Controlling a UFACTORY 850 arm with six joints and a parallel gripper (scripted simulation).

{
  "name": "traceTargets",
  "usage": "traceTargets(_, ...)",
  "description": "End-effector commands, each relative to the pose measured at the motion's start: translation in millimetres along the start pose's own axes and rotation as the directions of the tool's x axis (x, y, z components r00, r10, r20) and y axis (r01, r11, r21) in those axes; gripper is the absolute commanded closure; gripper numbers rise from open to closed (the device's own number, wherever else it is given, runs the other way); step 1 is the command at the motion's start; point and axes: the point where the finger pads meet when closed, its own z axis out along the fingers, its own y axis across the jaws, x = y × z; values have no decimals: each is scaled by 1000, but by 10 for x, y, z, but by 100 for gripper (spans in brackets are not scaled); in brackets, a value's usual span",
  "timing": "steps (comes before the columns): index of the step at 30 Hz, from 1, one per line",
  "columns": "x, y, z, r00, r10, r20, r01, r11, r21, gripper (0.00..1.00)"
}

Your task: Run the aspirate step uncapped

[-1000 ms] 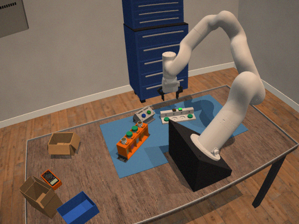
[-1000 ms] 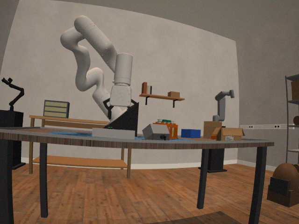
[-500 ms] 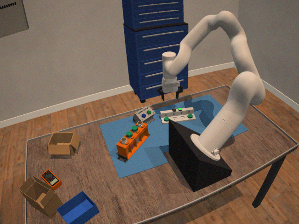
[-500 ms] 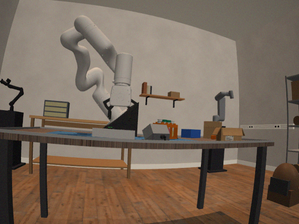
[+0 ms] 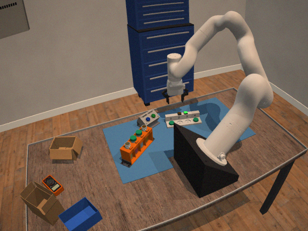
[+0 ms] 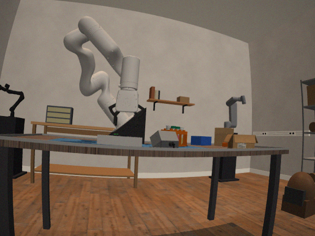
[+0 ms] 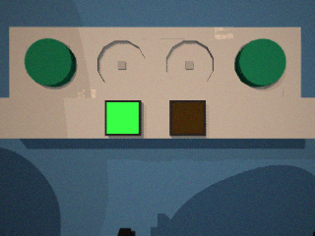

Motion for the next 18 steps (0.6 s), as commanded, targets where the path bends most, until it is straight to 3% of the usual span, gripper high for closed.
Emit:
traceTargets(1,-7,2,-7,1000,0,1,0,1000,-1,0)
traceTargets(11,-7,2,-7,1000,0,1,0,1000,-1,0)
traceTargets(12,58,29,-50,1000,1,1,-1,1000,-1,54)
traceTargets(18,453,195,-309,1000,1,1,-1,1000,-1,54)
